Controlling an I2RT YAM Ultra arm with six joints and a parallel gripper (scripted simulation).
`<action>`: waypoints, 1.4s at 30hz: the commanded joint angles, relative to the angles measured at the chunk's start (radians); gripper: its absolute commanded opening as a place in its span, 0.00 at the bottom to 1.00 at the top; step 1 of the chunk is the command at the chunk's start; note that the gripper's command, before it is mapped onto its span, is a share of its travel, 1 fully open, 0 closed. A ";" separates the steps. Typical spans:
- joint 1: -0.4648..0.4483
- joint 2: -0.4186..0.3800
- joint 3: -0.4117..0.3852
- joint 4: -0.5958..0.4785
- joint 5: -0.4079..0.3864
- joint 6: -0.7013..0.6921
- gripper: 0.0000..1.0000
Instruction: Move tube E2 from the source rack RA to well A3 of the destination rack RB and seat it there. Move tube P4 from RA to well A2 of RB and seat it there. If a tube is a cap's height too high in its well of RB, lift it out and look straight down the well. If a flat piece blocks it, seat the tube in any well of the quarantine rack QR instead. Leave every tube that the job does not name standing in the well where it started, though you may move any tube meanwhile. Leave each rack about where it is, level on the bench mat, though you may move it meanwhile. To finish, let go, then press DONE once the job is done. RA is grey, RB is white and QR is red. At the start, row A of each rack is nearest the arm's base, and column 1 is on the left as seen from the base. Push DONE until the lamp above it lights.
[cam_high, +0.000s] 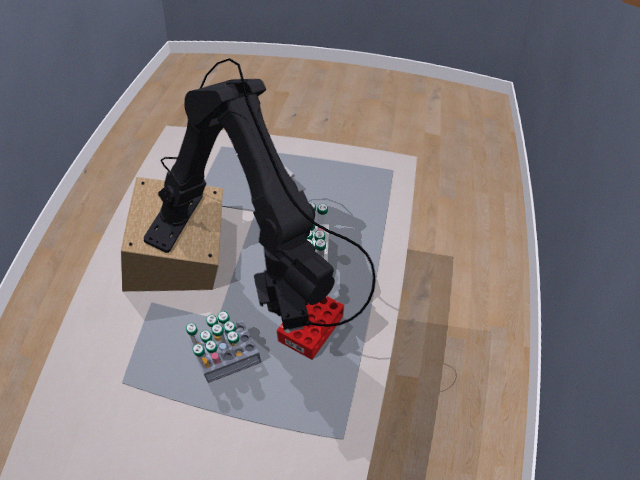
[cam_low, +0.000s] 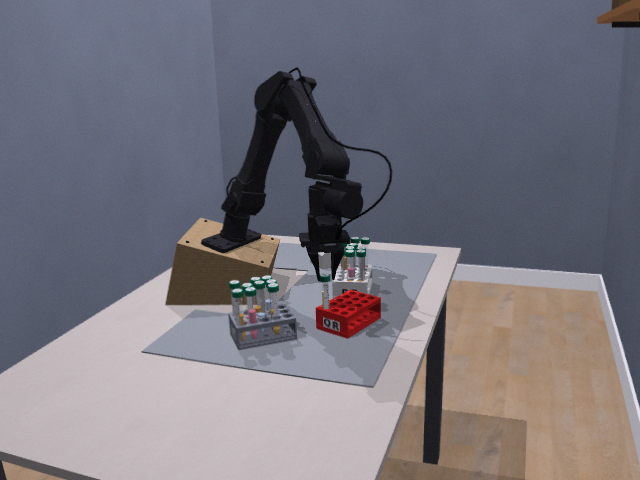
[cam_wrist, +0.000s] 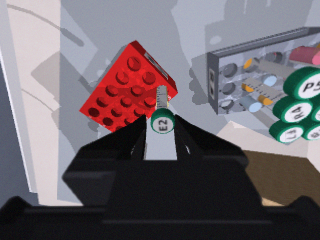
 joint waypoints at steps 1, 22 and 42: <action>0.002 0.015 -0.027 0.004 -0.004 0.006 0.30; 0.002 0.015 -0.027 0.004 -0.004 0.006 0.30; -0.029 -0.043 0.095 -0.116 -0.012 -0.023 0.30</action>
